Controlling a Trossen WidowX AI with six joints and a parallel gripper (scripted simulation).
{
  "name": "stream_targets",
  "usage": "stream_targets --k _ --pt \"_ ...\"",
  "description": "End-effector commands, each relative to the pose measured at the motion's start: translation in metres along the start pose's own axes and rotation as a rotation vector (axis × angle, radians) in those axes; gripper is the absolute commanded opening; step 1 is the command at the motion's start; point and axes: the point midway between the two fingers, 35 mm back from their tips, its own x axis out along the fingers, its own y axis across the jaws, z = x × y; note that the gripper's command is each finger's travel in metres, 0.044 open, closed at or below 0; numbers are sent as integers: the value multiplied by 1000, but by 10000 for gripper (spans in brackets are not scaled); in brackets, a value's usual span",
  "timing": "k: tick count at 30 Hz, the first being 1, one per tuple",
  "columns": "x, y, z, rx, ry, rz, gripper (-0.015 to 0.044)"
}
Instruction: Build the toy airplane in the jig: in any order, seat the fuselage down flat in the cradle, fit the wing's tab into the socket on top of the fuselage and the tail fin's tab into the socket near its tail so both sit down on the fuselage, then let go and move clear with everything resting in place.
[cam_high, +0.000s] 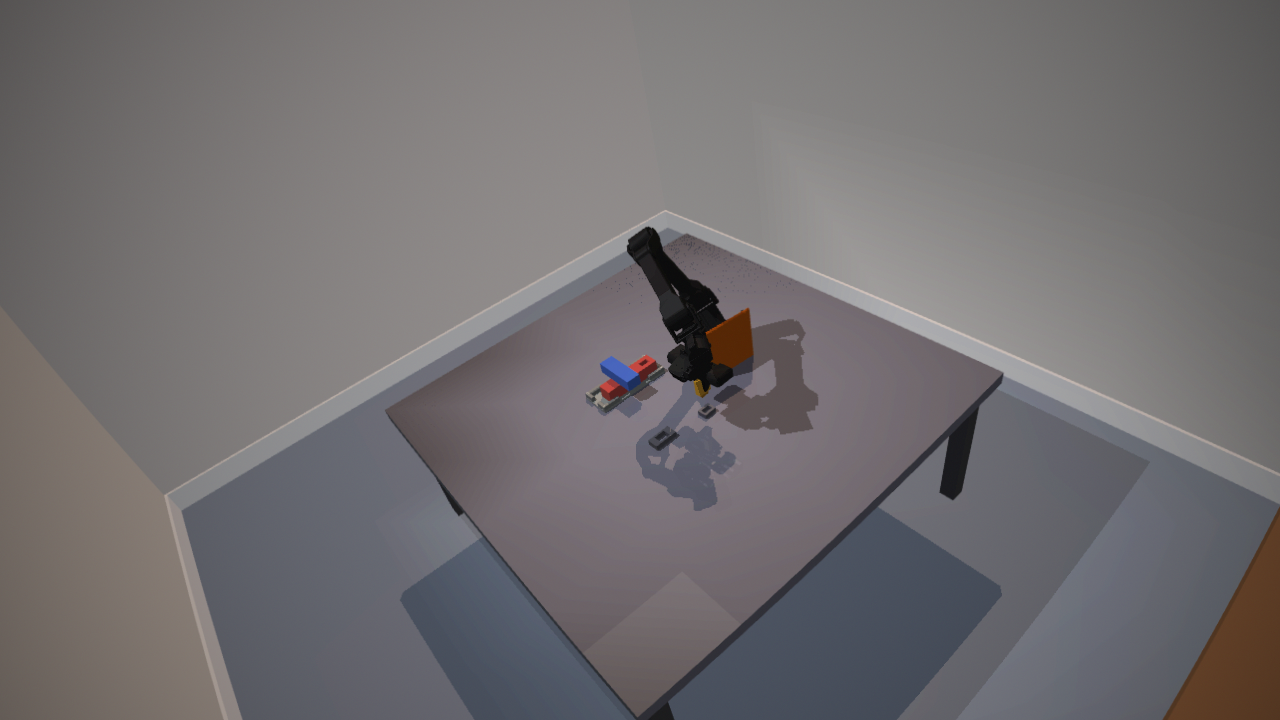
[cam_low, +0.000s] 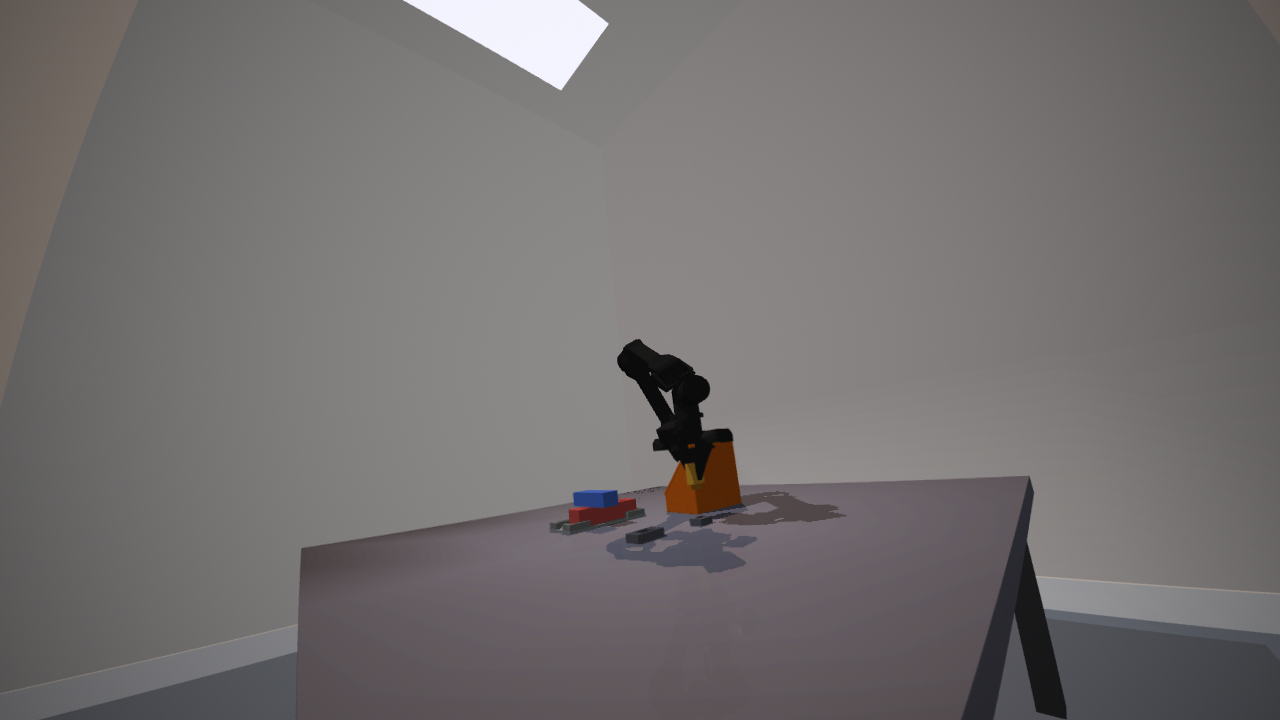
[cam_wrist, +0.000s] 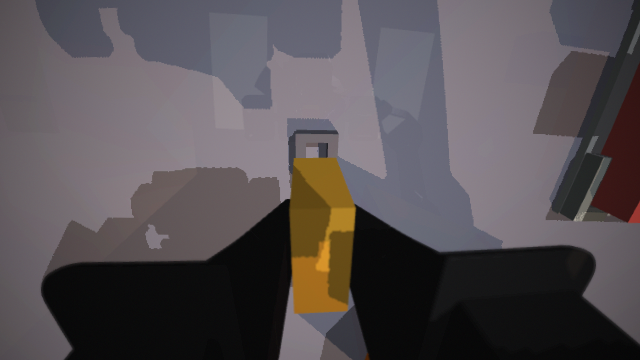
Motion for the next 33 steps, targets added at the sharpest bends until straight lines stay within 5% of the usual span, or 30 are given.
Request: stream_targets --k 1,17,33 --pt "-14 0 -1 7 3 1 0" --pt "-61 -7 -9 8 18 -20 0" --pt "-62 -46 8 3 14 8 0"
